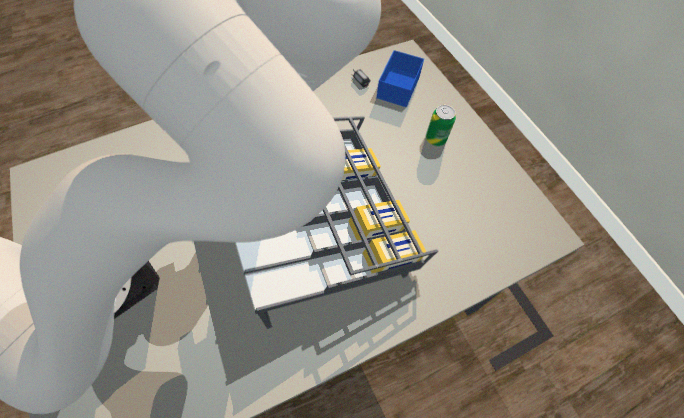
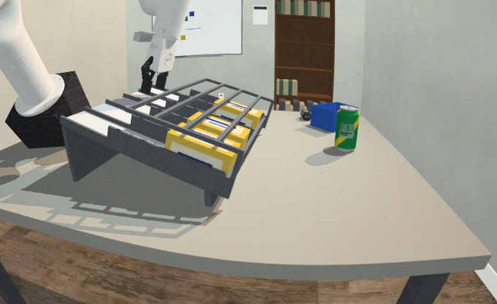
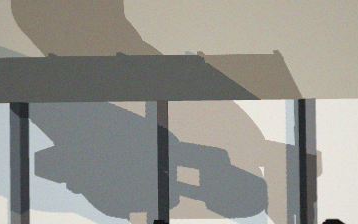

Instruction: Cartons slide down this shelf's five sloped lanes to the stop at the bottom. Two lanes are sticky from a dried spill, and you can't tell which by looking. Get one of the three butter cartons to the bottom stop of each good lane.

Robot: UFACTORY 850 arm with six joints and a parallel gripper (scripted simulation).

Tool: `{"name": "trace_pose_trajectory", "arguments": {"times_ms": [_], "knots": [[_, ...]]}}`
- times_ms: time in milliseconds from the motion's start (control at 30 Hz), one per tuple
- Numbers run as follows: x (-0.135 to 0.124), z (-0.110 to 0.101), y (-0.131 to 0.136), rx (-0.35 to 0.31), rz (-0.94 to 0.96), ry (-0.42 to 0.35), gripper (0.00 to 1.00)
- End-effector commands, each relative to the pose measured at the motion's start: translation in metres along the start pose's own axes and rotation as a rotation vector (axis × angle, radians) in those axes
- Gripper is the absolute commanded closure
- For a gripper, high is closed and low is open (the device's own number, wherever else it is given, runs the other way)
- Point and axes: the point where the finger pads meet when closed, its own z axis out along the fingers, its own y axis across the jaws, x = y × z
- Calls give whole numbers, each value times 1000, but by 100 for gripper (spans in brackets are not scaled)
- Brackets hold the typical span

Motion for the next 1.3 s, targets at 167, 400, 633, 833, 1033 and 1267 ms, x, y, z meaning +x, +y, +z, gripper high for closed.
{"name": "trace_pose_trajectory", "arguments": {"times_ms": [167,400,633,833,1033,1267], "knots": [[0,-1,0,-1,0,-1,10],[0,-1,0,-1,0,-1,8],[0,-1,0,-1,0,-1,8],[0,-1,0,-1,0,-1,0],[0,-1,0,-1,0,-1,0],[0,-1,0,-1,0,-1,0]]}}
